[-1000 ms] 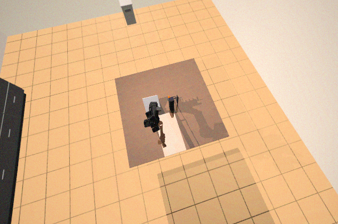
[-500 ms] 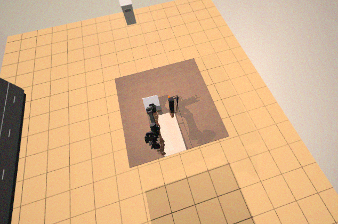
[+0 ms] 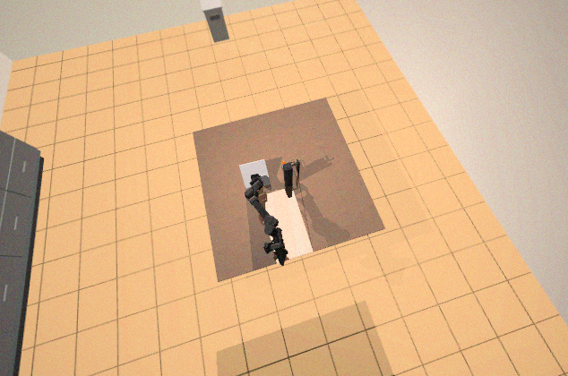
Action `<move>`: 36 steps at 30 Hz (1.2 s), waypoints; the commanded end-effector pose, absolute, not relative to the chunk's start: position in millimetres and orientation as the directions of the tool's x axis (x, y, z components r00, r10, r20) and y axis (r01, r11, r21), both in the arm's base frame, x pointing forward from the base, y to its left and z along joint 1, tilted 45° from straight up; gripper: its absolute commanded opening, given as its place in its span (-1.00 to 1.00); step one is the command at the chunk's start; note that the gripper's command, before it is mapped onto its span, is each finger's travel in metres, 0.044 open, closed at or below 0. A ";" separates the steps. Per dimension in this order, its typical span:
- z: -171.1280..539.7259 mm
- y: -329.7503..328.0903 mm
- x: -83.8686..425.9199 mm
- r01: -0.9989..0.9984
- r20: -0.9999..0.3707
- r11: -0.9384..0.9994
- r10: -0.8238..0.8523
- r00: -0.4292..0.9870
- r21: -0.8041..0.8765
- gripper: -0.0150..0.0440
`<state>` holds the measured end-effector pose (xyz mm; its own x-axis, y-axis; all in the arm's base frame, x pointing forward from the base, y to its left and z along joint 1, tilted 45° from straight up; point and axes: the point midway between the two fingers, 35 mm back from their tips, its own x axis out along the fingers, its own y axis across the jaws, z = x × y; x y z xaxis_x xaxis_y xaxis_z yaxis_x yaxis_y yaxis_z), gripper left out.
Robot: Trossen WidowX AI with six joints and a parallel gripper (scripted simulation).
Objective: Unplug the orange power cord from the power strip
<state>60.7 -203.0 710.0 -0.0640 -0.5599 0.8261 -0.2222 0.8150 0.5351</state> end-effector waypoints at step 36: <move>339.0 -109.0 485.0 0.555 -0.260 0.772 -0.492 0.831 0.310 0.05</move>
